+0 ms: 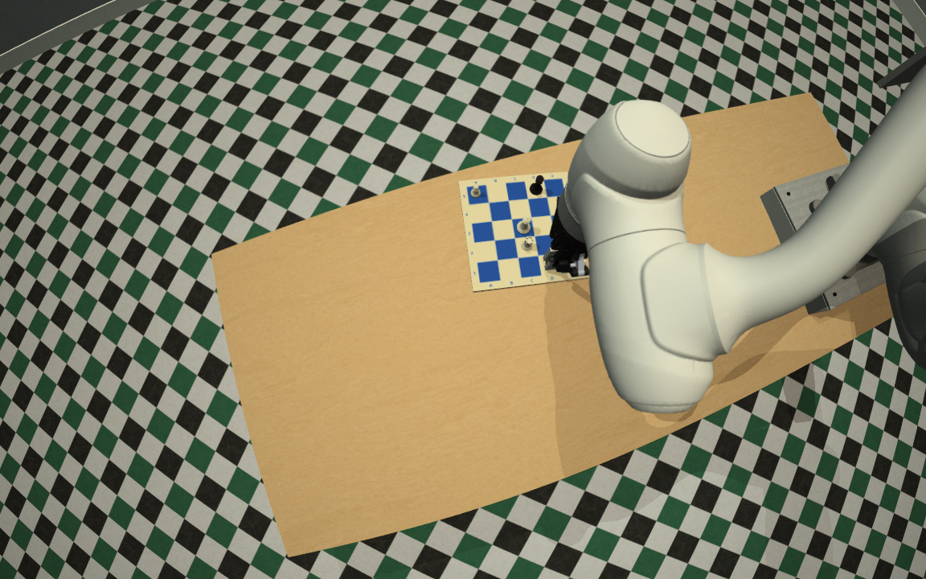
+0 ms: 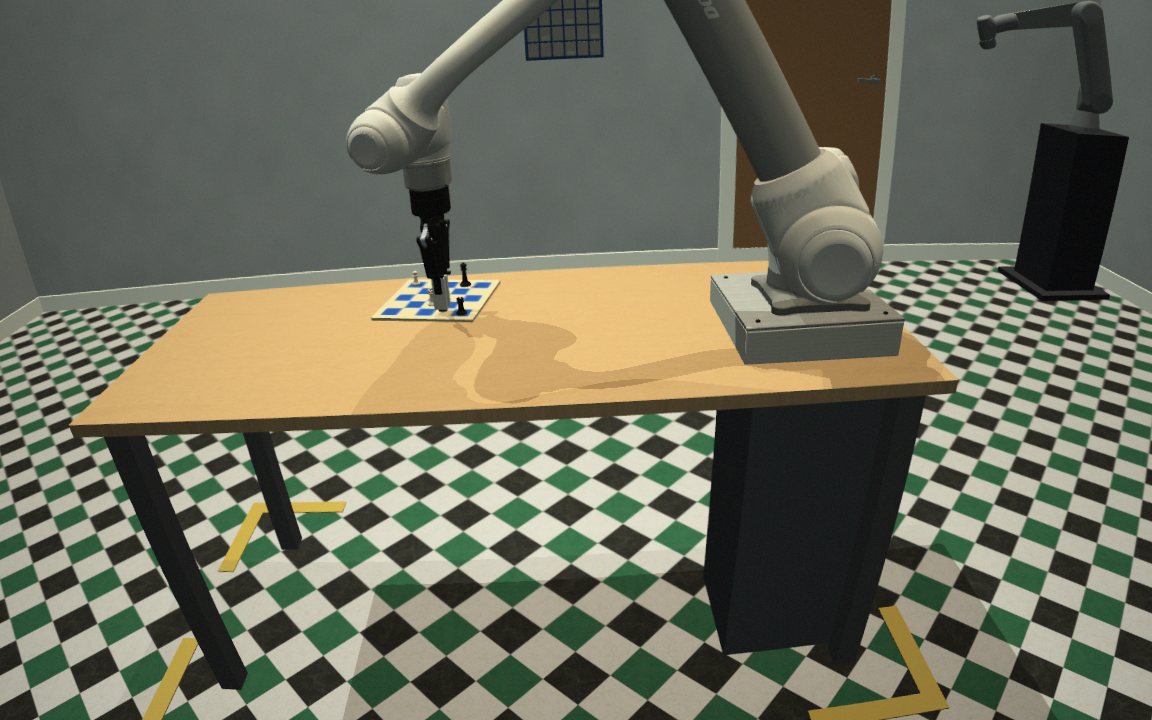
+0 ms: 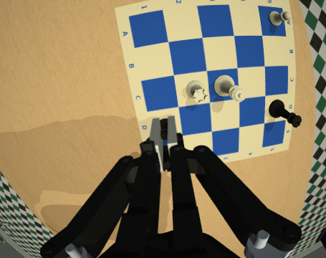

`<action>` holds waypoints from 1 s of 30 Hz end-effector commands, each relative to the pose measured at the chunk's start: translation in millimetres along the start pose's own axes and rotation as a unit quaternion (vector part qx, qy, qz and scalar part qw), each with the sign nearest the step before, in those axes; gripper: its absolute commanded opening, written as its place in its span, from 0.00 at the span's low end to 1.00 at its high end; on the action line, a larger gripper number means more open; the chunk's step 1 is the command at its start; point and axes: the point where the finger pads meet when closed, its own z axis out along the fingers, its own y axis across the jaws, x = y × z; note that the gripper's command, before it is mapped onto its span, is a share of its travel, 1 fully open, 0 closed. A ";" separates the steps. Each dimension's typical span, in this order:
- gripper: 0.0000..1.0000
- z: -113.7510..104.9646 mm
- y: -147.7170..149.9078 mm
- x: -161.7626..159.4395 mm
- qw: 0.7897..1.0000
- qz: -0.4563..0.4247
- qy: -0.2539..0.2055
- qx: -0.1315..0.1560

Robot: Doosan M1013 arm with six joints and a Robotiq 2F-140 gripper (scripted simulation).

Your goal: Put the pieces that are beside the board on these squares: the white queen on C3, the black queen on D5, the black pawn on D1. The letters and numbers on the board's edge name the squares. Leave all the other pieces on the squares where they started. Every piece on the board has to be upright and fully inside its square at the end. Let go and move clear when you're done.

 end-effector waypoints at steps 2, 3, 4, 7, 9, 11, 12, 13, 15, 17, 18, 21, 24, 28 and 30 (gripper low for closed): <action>0.00 -0.1 0.0 0.0 1.000 0.000 0.000 0.000; 0.00 -0.1 0.0 0.0 1.000 0.000 0.000 0.000; 0.00 0.0 0.0 0.0 1.000 0.000 0.000 0.000; 0.00 0.1 0.0 0.0 1.000 0.000 0.000 0.000; 0.00 0.4 0.0 0.0 1.000 0.000 0.000 0.000; 0.00 0.9 0.0 0.0 1.000 0.000 0.000 0.000; 0.00 1.2 0.0 0.0 1.000 0.000 0.000 0.000; 0.00 1.4 0.0 0.0 1.000 0.000 0.000 0.000; 0.00 2.0 0.0 0.0 1.000 0.000 0.000 0.000; 0.00 2.6 0.0 0.0 1.000 0.000 0.000 0.000; 0.00 2.8 0.0 0.0 1.000 0.000 0.000 0.000; 0.00 3.4 0.0 0.0 1.000 0.000 0.000 0.000; 0.00 3.5 0.0 0.0 1.000 0.000 0.000 0.000; 0.00 3.6 0.0 0.0 1.000 0.000 0.000 0.000; 0.00 3.6 0.0 0.0 1.000 0.000 0.000 0.000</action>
